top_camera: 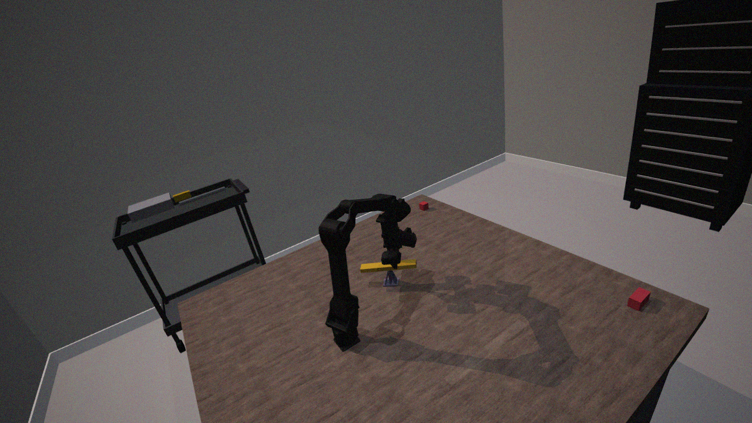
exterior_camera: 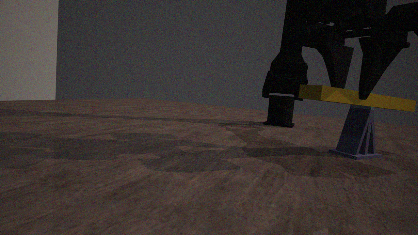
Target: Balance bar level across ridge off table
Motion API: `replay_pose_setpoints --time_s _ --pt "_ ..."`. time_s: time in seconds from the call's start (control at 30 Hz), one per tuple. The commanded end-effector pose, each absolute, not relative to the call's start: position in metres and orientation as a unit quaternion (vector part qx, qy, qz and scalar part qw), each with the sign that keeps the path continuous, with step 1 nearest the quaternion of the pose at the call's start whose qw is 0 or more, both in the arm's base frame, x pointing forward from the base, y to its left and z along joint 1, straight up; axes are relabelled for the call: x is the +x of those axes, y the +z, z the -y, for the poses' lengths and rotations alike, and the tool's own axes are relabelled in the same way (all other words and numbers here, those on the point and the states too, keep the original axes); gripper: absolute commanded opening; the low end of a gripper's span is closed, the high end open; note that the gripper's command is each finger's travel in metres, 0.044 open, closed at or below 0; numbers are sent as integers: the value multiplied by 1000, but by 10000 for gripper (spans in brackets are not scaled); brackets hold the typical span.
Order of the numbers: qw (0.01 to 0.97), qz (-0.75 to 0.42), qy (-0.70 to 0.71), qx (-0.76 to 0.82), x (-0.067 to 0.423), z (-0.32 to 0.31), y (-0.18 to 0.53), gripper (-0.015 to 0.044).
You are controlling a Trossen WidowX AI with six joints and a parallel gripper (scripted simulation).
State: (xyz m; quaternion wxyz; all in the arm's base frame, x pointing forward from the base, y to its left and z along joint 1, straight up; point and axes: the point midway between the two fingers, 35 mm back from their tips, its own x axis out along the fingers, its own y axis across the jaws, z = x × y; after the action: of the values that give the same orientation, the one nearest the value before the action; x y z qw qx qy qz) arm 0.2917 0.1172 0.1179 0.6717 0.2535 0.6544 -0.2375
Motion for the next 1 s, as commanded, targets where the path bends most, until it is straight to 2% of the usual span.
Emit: replay_pose_setpoints --time_s 0.0,0.97 --pt "671 -654 -238 254 292 -117 116 0" --pt "671 -654 -238 254 292 -117 114 0"
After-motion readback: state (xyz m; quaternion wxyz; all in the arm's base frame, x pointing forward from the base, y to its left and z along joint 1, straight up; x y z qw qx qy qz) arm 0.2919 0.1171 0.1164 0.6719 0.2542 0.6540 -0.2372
